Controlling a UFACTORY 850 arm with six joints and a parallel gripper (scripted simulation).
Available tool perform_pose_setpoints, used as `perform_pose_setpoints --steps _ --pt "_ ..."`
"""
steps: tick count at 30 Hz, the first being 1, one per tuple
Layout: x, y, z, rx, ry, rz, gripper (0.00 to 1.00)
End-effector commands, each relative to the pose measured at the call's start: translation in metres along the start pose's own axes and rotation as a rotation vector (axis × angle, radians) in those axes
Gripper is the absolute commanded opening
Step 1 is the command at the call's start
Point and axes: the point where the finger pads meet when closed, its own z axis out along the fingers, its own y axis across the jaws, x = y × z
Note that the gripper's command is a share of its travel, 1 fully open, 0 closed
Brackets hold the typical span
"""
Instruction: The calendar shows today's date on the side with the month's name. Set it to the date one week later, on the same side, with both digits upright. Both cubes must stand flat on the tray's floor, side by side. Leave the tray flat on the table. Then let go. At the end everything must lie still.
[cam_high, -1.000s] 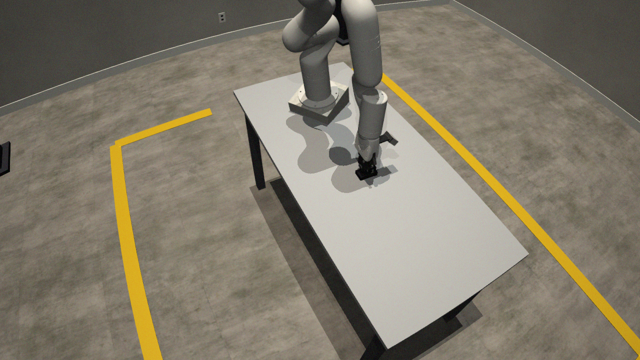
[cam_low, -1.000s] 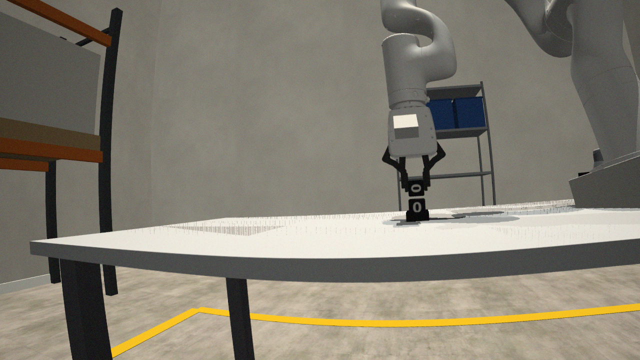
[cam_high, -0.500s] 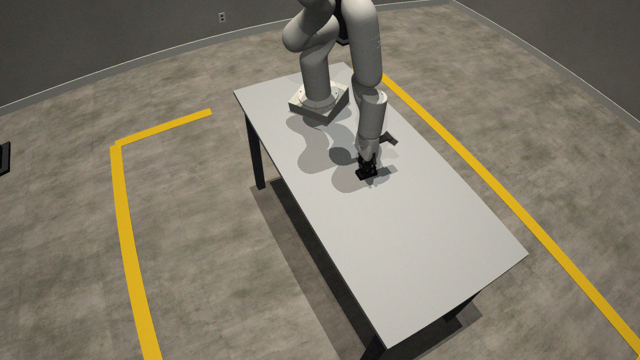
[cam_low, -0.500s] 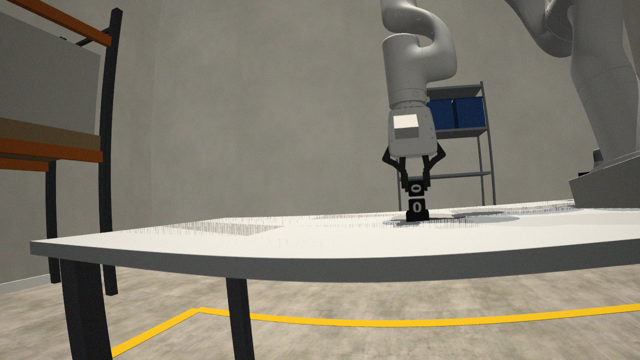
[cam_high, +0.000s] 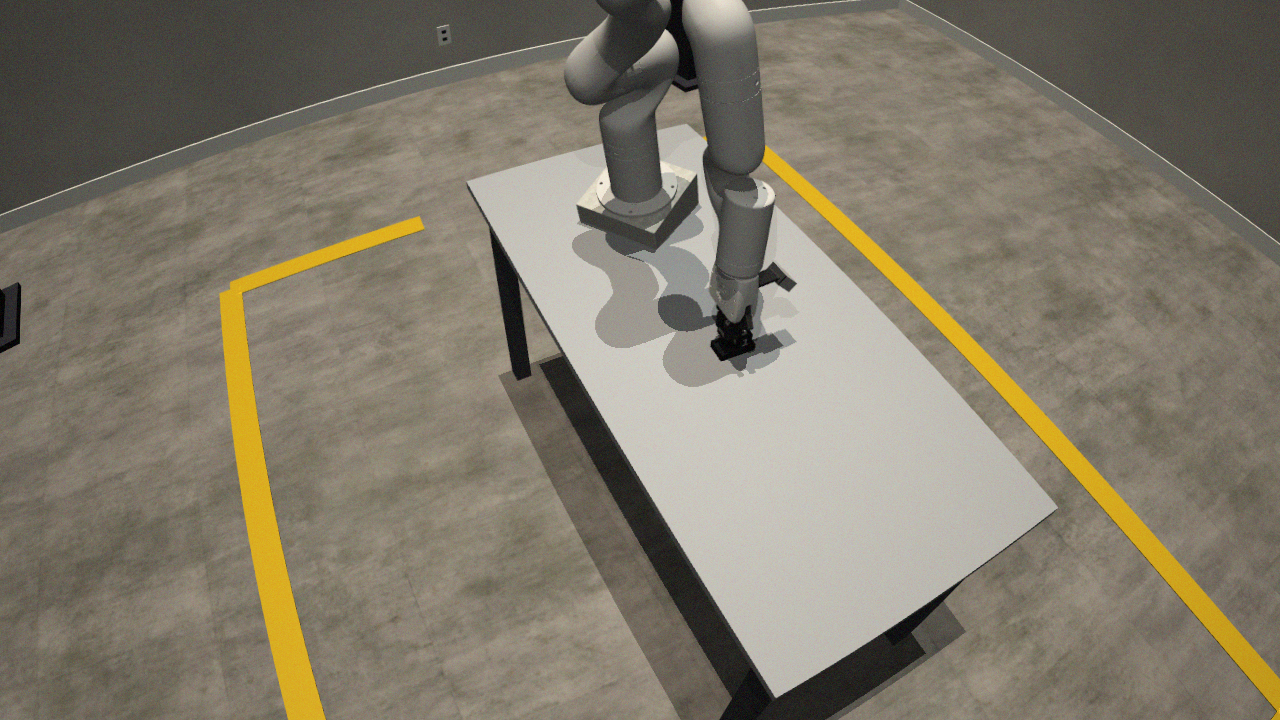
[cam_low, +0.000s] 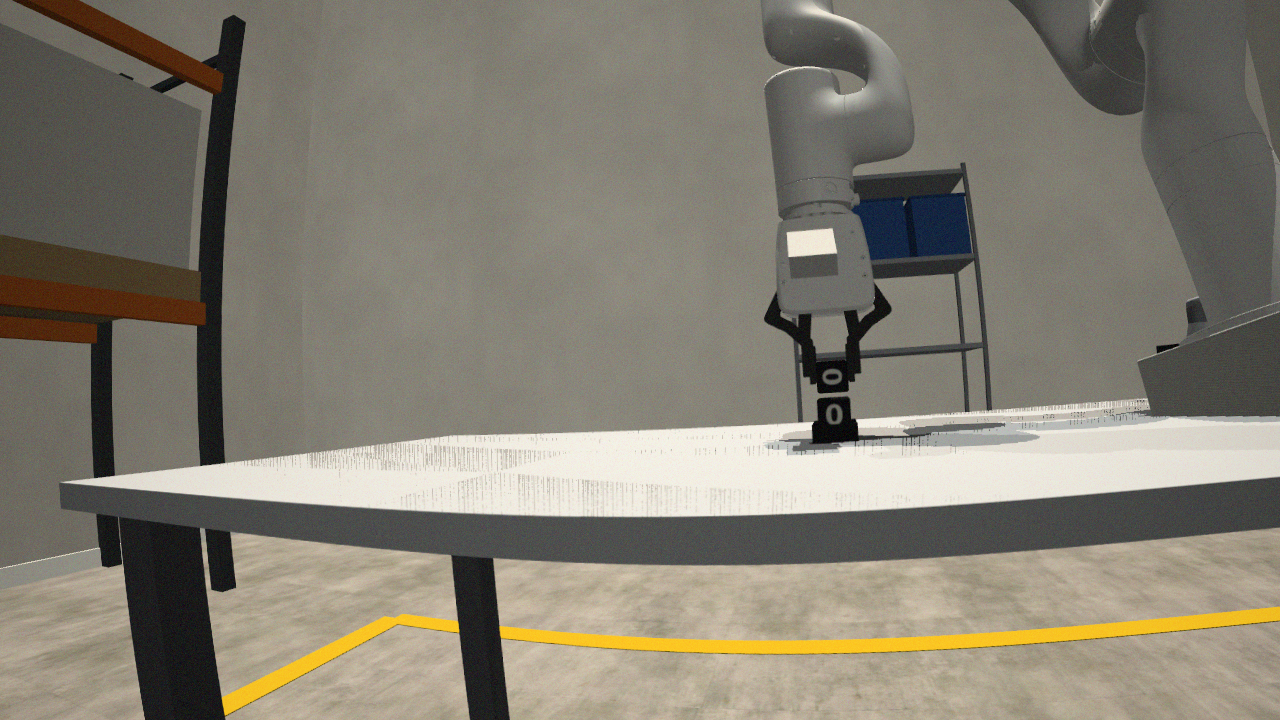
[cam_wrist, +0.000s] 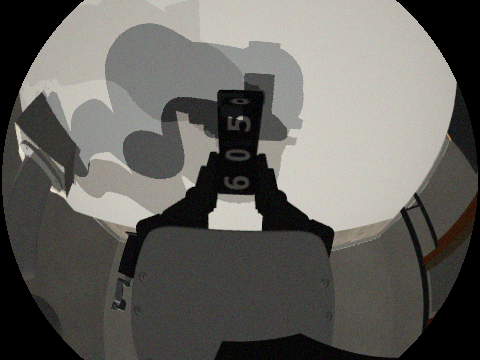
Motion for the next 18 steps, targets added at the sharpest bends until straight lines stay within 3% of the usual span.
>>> perform_pose_setpoints --steps 1,18 --pt "0.0000 0.0007 -0.0003 -0.001 0.000 0.000 0.29" --pt "0.0000 0.0007 0.0063 -0.001 0.000 0.000 0.29"
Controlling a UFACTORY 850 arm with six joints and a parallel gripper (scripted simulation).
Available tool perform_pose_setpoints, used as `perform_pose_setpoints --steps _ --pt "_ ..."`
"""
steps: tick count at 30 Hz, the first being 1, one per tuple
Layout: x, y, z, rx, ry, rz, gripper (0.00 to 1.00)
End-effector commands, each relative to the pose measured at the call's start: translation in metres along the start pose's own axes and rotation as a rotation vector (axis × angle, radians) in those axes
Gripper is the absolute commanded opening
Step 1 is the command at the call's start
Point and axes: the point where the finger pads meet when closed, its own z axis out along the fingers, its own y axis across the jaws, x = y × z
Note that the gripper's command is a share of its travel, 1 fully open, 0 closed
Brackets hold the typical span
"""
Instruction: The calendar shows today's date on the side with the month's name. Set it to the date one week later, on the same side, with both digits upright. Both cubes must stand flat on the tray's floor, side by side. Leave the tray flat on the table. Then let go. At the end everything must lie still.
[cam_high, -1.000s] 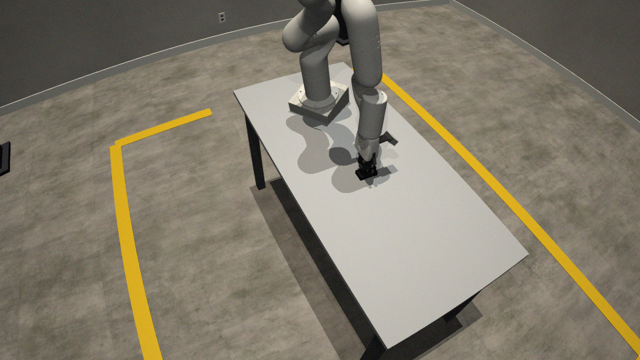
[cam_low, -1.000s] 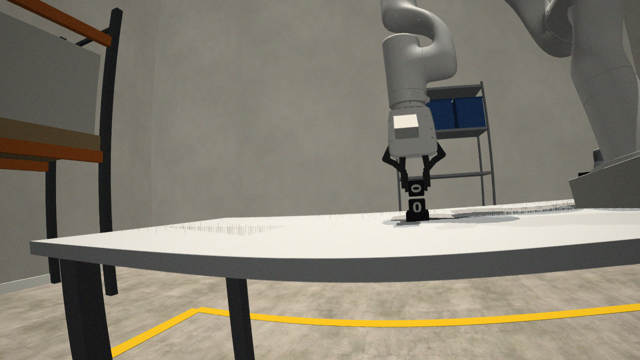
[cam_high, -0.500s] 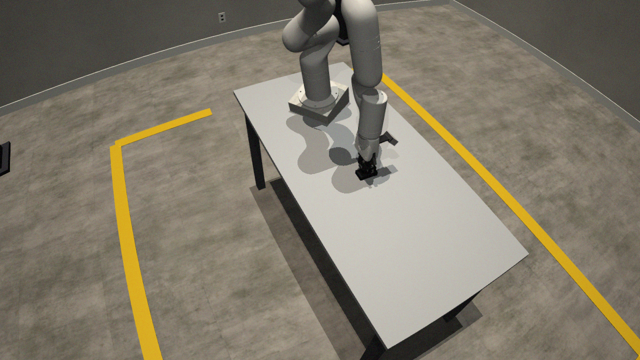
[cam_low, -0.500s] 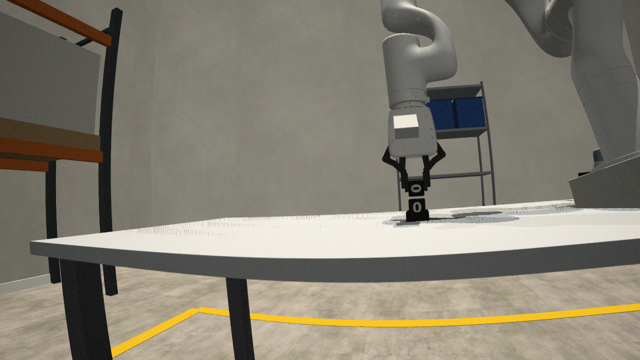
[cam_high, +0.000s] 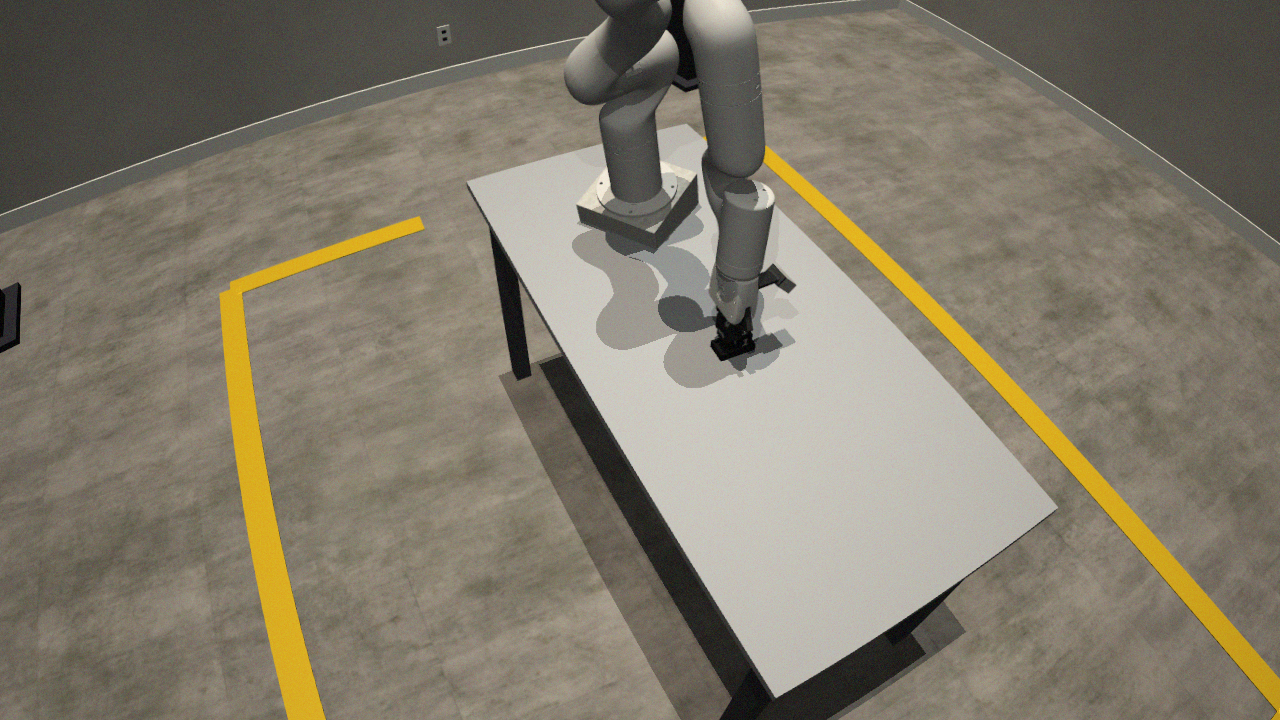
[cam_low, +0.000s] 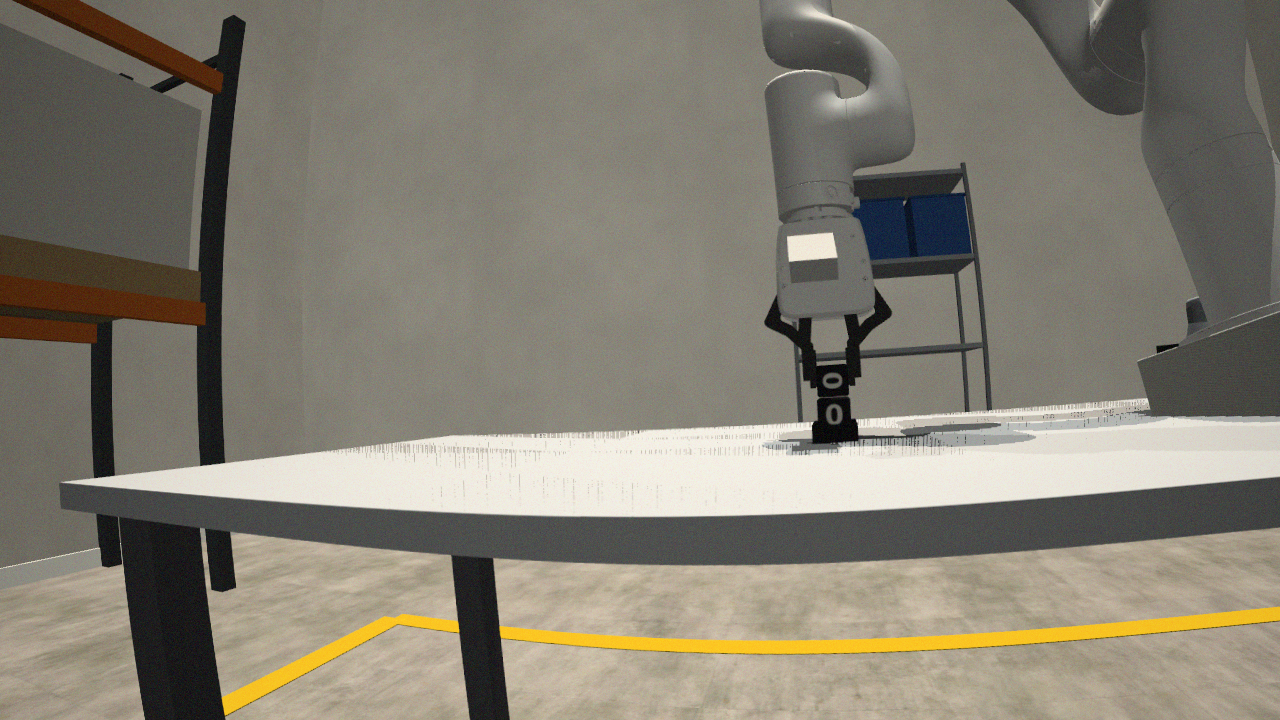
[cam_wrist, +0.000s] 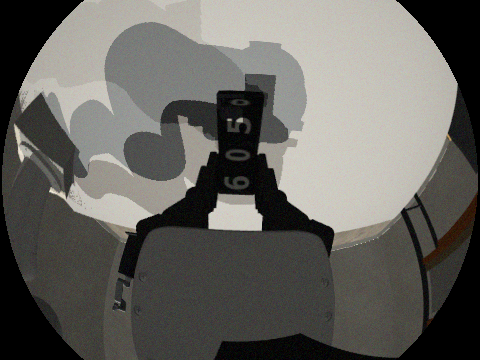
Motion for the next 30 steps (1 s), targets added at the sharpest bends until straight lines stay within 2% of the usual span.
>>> perform_pose_setpoints --steps 1,30 --pt "0.000 0.001 0.003 -0.002 0.000 0.000 0.29" --pt "0.000 0.001 0.021 -0.002 0.000 0.000 0.29"
